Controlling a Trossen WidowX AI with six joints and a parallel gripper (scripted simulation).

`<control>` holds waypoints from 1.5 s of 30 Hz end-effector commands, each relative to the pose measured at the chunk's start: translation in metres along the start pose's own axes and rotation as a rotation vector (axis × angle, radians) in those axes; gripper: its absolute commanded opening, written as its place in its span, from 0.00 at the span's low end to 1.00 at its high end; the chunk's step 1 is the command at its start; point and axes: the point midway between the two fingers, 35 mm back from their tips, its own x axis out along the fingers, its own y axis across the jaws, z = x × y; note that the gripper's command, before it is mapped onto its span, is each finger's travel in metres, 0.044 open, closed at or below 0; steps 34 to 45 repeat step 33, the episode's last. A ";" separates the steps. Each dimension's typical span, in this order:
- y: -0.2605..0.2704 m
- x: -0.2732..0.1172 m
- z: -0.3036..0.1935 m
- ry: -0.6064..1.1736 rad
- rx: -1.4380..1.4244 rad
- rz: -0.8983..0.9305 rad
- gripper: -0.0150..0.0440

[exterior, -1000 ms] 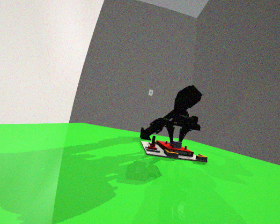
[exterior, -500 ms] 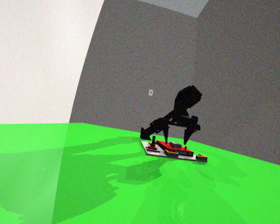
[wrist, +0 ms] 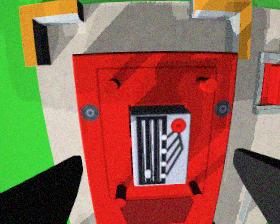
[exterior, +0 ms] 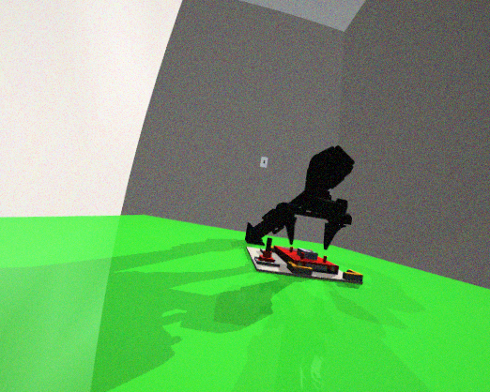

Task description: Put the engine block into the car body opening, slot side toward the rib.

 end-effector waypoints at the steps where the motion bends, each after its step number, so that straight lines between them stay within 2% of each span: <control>1: -0.001 -0.005 0.001 -0.004 0.001 -0.003 1.00; 3: -0.001 -0.005 0.001 -0.004 0.001 -0.003 1.00; 20: -0.001 -0.005 0.001 -0.004 0.001 -0.003 0.25; 45: -0.001 -0.005 0.001 -0.004 0.001 -0.003 0.25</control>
